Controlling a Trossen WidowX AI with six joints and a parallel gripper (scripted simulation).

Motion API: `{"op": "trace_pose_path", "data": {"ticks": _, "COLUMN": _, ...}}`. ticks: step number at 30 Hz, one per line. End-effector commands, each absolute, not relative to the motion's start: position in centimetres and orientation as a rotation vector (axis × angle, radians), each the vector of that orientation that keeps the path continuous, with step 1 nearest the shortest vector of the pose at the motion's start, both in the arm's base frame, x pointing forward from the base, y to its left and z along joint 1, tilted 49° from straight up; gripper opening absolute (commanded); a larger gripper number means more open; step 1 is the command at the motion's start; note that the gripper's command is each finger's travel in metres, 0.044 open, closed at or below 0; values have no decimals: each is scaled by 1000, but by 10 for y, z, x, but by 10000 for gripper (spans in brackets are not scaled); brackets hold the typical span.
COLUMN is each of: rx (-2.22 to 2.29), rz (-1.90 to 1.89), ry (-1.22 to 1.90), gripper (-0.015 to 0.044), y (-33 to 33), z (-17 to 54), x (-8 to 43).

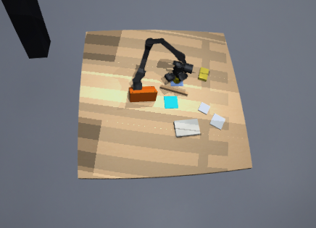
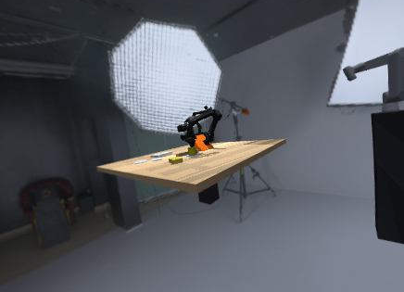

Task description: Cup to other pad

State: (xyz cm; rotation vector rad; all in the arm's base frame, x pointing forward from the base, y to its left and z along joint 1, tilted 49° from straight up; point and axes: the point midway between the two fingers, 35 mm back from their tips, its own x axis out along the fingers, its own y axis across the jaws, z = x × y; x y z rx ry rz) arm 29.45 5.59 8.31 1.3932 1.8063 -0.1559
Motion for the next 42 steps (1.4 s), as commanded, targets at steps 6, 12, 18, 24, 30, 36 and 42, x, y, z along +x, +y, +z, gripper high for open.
{"op": "trace_pose_path", "data": {"ticks": 6, "rx": 1400, "rz": -154, "ry": 1808, "gripper": 167, "y": 68, "z": 73, "x": 292}}
{"op": "trace_pose_path", "data": {"ticks": 12, "rx": 1400, "rz": -153, "ry": 1809, "gripper": 167, "y": 73, "z": 70, "x": 291}}
{"op": "trace_pose_path", "data": {"ticks": 18, "rx": 1395, "rz": -153, "ry": 1809, "gripper": 147, "y": 71, "z": 71, "x": 292}}
{"op": "trace_pose_path", "data": {"ticks": 24, "rx": 1395, "rz": -153, "ry": 1809, "gripper": 107, "y": 71, "z": 71, "x": 292}}
{"op": "trace_pose_path", "data": {"ticks": 30, "rx": 1395, "rz": -153, "ry": 1809, "gripper": 67, "y": 71, "z": 71, "x": 292}}
{"op": "trace_pose_path", "data": {"ticks": 36, "rx": 1395, "rz": -153, "ry": 1809, "gripper": 27, "y": 71, "z": 71, "x": 292}}
{"op": "trace_pose_path", "data": {"ticks": 42, "rx": 1395, "rz": -153, "ry": 1809, "gripper": 0, "y": 70, "z": 72, "x": 292}}
